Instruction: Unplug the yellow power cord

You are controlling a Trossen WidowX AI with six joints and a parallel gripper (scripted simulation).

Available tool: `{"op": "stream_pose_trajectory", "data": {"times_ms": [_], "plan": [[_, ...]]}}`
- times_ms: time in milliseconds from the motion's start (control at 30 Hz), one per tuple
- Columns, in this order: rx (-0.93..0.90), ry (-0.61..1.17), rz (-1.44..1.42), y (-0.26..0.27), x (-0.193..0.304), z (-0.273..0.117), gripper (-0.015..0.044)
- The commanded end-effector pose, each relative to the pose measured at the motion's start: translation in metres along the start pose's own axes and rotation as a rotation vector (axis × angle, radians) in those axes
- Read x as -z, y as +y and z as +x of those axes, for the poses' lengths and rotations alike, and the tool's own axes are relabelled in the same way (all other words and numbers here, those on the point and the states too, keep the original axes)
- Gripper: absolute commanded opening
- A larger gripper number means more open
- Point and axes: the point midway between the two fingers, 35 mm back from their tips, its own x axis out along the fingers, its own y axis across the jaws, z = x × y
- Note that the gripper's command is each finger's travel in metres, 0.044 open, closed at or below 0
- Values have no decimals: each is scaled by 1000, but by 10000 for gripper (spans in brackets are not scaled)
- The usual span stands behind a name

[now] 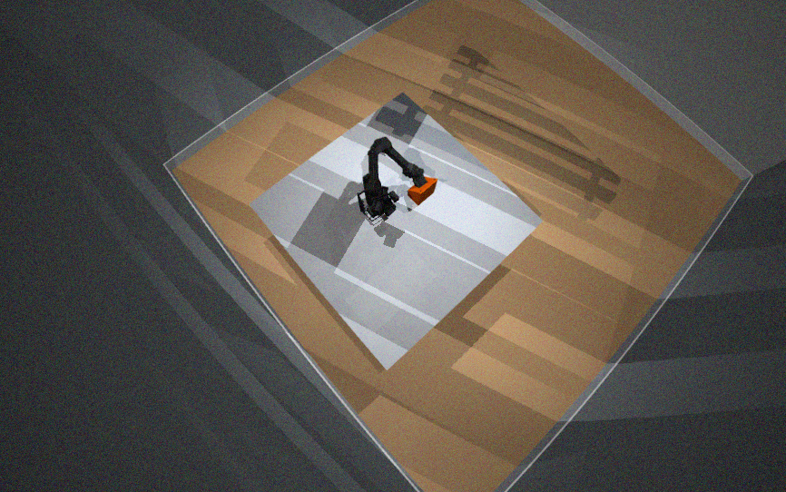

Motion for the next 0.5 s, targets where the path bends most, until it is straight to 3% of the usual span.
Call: {"op": "stream_pose_trajectory", "data": {"times_ms": [0,467], "plan": [[-3,6,-5,2,9,1,160],[-3,7,-5,3,21,2,160]]}}
